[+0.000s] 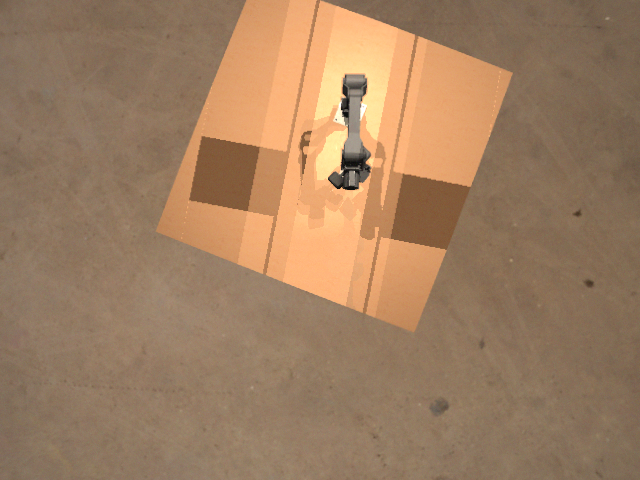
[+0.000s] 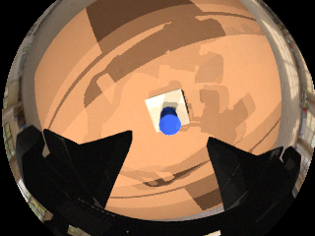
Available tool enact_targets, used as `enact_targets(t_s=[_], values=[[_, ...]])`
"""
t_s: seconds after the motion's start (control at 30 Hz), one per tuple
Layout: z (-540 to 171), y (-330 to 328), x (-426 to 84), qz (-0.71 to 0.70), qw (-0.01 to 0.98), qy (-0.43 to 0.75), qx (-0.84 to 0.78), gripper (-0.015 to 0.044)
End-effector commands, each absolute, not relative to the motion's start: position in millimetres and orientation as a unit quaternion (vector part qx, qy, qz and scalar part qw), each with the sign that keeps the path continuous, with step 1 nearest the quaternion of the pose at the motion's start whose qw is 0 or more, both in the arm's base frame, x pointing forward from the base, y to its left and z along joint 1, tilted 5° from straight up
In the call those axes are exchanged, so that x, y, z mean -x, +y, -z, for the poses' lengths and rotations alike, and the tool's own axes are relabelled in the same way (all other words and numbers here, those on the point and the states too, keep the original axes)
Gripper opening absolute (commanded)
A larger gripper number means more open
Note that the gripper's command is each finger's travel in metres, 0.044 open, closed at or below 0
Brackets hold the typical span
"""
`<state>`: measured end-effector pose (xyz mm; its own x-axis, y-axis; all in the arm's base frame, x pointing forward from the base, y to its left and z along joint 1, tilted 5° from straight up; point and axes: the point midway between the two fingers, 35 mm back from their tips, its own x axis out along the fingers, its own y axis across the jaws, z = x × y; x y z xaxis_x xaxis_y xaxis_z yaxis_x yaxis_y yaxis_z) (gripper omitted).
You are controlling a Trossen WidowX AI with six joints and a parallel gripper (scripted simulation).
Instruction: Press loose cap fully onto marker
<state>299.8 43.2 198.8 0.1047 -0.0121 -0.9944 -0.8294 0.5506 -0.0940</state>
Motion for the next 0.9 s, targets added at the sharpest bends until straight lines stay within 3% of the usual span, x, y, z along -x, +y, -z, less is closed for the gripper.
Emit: enact_targets(t_s=[0.0,0.37,0.87], values=[[-198.7,43.1,-299.8,-0.228,0.695,0.629,0.262,0.0282],[-192.8,42.9,-300.3,0.066,0.740,0.666,-0.064,0.0000],[-191.3,42.9,-300.5,0.066,0.740,0.666,-0.064,0.0000]])
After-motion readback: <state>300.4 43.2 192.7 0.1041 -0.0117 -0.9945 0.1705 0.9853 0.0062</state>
